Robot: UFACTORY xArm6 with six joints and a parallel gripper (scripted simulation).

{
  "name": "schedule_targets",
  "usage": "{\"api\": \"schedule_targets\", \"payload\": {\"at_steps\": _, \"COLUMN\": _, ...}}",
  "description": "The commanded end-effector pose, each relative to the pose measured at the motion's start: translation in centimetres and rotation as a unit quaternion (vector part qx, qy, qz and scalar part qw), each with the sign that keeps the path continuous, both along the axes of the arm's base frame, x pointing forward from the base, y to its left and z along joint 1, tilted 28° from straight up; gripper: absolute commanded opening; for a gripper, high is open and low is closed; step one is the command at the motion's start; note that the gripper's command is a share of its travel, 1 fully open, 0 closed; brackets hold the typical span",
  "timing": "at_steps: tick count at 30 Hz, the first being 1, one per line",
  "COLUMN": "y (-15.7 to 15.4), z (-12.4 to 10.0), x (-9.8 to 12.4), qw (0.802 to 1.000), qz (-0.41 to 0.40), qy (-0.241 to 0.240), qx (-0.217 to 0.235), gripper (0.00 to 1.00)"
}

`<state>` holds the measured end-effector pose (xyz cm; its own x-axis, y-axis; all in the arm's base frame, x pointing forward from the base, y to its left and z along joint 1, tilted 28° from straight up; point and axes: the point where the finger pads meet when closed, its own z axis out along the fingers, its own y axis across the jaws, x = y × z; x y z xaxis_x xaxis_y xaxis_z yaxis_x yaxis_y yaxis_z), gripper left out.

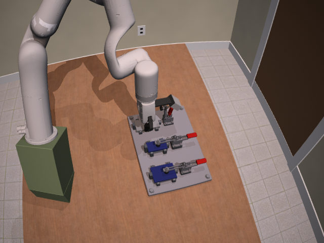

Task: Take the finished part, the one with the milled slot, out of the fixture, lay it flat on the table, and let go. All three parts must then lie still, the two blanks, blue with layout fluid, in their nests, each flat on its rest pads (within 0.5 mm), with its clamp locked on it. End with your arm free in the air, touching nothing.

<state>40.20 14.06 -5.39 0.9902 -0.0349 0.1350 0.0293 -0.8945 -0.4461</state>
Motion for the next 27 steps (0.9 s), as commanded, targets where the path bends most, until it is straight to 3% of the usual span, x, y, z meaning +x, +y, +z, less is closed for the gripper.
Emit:
{"api": "schedule_targets", "payload": {"at_steps": 1, "y": -0.01, "z": 0.08, "x": 0.09, "qw": 1.0, "qz": 0.0, "qy": -0.001, "qx": 0.0, "gripper": 0.0}}
{"api": "schedule_targets", "payload": {"at_steps": 27, "y": -0.11, "z": 0.28, "x": 0.06, "qw": 1.0, "qz": 0.0, "qy": -0.001, "qx": 0.0, "gripper": 0.0}}
